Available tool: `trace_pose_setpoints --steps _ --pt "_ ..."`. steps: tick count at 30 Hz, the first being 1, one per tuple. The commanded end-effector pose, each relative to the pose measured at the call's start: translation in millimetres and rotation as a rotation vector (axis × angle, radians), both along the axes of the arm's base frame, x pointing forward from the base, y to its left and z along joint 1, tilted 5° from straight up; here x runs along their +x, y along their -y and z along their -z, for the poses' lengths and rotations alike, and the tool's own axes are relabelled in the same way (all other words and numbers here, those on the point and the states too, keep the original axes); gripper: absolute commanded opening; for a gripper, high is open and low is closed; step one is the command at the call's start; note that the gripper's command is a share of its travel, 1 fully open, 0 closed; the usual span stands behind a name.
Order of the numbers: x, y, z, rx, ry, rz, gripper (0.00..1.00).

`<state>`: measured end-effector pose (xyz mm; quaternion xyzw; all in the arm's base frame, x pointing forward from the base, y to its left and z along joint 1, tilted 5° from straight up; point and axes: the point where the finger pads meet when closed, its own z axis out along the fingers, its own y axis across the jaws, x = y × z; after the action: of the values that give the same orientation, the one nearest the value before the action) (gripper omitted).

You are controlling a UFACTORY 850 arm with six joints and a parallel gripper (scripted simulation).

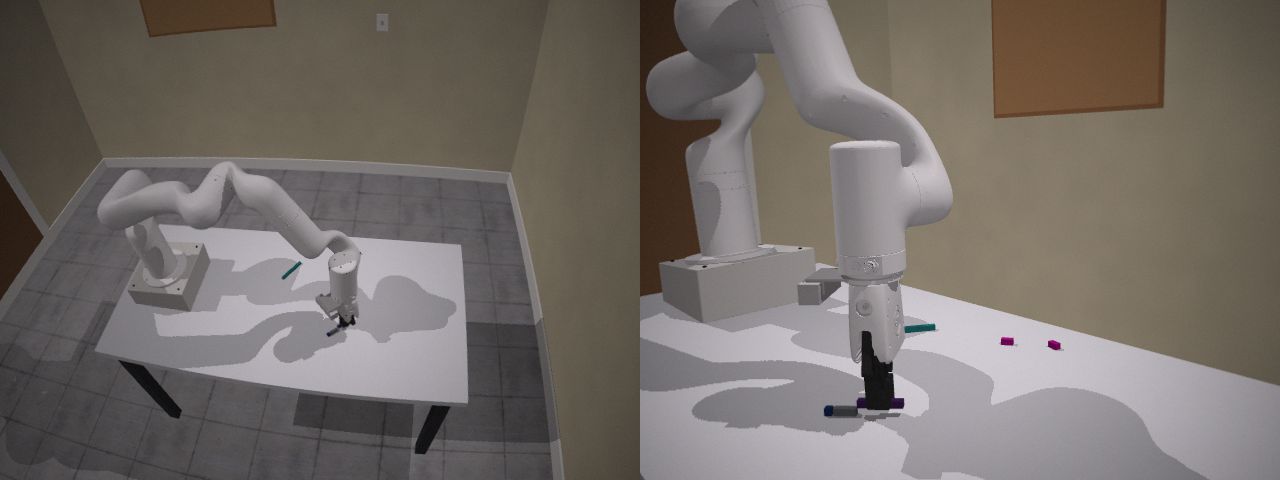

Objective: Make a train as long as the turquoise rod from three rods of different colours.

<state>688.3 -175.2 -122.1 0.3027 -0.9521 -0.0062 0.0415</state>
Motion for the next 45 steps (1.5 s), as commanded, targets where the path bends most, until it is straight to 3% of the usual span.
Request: trace_pose_setpoints --steps 1,45 --pt "1.2 0.3 -0.3 -0.001 0.002 0.000 0.04" --pt "0.3 0.4 9.7 -0.001 0.002 0.000 0.04"
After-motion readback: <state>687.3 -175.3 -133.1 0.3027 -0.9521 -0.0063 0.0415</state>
